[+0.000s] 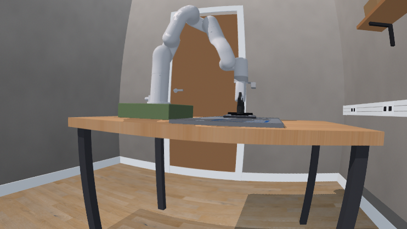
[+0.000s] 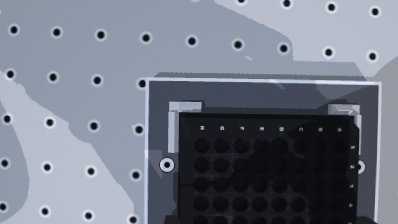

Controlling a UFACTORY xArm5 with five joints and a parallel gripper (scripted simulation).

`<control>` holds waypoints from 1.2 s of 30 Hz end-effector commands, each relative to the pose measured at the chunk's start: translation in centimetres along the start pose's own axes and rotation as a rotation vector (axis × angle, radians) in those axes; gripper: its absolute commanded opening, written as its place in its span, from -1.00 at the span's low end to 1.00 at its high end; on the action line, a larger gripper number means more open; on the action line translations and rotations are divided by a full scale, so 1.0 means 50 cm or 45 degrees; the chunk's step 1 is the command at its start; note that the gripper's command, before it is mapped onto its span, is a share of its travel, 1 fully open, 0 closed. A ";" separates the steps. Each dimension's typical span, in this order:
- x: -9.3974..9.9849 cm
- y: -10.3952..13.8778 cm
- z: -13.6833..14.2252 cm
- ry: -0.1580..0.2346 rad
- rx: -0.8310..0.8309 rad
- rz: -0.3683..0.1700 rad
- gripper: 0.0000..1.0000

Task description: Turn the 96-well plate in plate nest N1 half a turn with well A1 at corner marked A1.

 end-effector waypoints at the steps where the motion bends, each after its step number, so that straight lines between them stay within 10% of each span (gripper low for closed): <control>1: 0.002 -0.002 -0.002 0.004 0.000 0.007 -1.00; 36: 0.040 -0.002 -0.002 0.004 0.000 0.007 -1.00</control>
Point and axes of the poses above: the point where the finger pads meet when closed, its own x axis back along the fingers, its own z axis across the jaws, y = z × x, the point moved 8 cm from there along x, back along the fingers, and after that the axes turned 6 degrees about -x, right-handed, at the moved point
